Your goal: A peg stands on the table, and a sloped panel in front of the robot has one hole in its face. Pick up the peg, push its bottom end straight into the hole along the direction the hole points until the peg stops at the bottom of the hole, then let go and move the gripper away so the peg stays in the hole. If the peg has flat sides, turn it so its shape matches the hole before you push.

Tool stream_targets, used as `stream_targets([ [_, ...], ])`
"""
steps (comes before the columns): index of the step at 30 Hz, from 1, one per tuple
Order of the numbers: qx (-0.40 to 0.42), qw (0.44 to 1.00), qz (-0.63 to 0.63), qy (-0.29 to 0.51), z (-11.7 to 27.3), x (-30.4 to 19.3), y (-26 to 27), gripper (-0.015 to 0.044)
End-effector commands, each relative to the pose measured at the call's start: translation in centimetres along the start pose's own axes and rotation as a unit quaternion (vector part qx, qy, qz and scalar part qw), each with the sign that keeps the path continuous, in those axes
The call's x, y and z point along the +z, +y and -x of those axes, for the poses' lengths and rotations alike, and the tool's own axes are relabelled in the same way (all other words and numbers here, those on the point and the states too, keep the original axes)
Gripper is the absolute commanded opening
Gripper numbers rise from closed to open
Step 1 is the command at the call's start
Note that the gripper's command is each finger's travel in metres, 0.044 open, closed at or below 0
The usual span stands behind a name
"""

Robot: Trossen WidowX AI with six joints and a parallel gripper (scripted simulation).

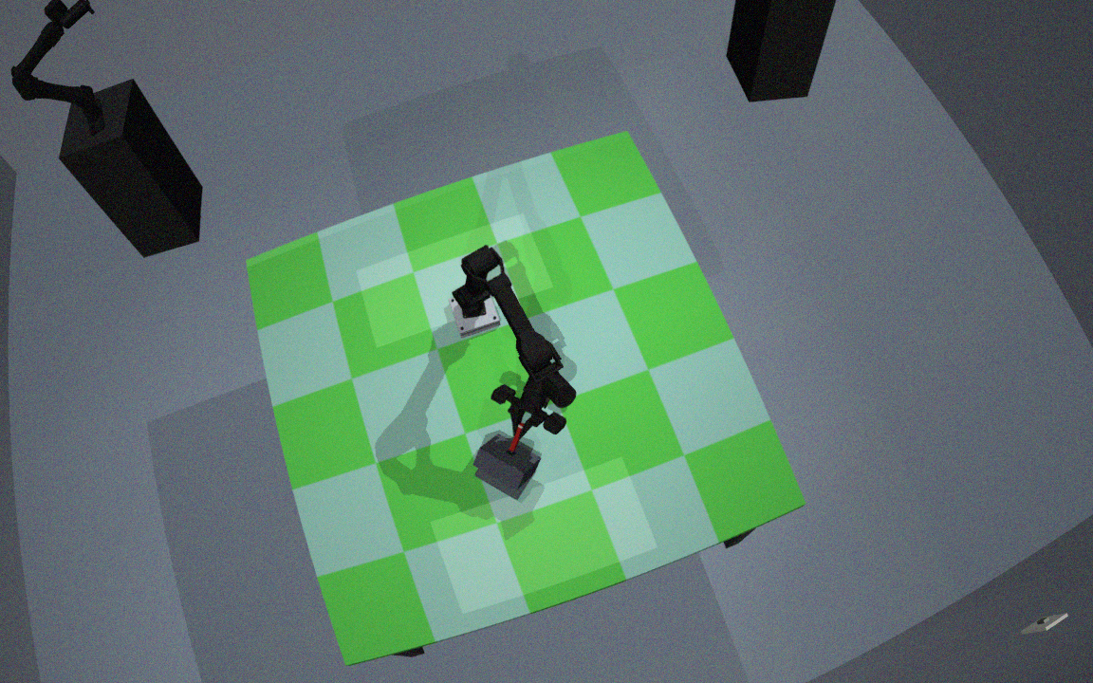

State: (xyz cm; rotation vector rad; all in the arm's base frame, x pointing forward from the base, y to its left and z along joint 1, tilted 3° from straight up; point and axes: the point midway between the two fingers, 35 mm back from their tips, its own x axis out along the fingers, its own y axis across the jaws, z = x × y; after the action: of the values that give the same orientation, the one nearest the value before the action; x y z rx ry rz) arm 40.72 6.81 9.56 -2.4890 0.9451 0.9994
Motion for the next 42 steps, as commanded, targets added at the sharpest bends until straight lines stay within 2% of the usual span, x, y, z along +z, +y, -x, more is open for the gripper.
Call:
stream_targets([
  [1,0.001,1.0,-0.001,0.0,0.0,0.0,0.0,0.0],
  [42,0.001,1.0,-0.001,0.0,-2.0,0.4,0.1,0.0],
])
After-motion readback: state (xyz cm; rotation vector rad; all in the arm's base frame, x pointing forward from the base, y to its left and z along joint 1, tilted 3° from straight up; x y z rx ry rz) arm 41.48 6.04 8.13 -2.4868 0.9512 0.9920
